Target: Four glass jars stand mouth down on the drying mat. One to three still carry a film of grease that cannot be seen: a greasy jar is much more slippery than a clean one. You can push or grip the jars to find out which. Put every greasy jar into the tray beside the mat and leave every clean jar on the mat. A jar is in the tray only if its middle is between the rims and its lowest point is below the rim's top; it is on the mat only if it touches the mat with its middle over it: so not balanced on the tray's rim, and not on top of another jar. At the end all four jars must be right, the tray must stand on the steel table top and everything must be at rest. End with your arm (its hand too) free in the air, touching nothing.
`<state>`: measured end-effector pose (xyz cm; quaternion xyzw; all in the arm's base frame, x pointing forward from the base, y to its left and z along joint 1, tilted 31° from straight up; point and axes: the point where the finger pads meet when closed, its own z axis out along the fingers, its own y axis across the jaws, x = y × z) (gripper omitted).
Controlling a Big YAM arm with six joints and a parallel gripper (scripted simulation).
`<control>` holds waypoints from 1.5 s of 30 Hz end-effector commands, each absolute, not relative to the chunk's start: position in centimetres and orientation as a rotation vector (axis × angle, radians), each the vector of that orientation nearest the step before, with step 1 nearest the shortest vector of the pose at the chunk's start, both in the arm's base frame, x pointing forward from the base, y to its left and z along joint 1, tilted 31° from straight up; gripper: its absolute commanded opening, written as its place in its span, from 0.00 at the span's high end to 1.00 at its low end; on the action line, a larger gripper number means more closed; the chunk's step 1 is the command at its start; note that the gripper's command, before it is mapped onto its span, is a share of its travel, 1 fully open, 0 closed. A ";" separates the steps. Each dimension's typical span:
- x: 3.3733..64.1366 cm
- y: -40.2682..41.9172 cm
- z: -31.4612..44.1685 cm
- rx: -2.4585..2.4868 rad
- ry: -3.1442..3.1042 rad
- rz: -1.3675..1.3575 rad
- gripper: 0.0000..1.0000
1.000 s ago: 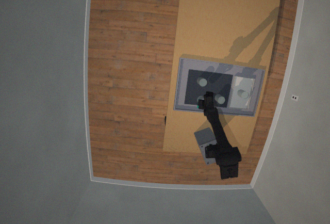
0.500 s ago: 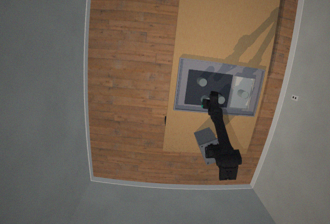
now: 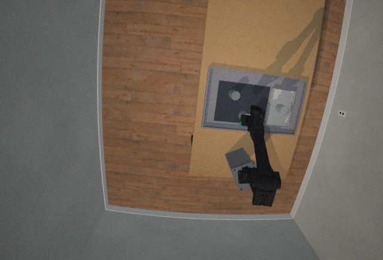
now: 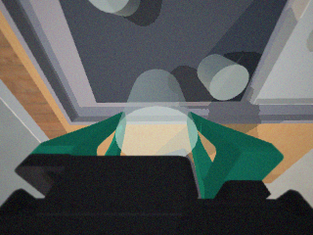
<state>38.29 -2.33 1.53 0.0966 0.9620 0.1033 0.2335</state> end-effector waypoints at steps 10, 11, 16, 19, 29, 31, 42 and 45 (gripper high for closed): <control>40.4 -6.6 2.4 0.243 2.620 0.264 1.00; 40.5 -6.9 2.4 0.243 2.620 0.264 1.00; 40.8 -8.5 2.3 0.243 2.620 0.264 1.00; 41.0 -9.5 2.3 0.243 2.620 0.264 1.00; 41.6 -12.1 2.2 0.243 2.620 0.264 1.00; 41.7 -12.8 2.2 0.243 2.620 0.264 1.00; 42.3 -15.7 2.0 0.243 2.620 0.264 1.00; 42.5 -16.7 2.0 0.243 2.620 0.264 1.00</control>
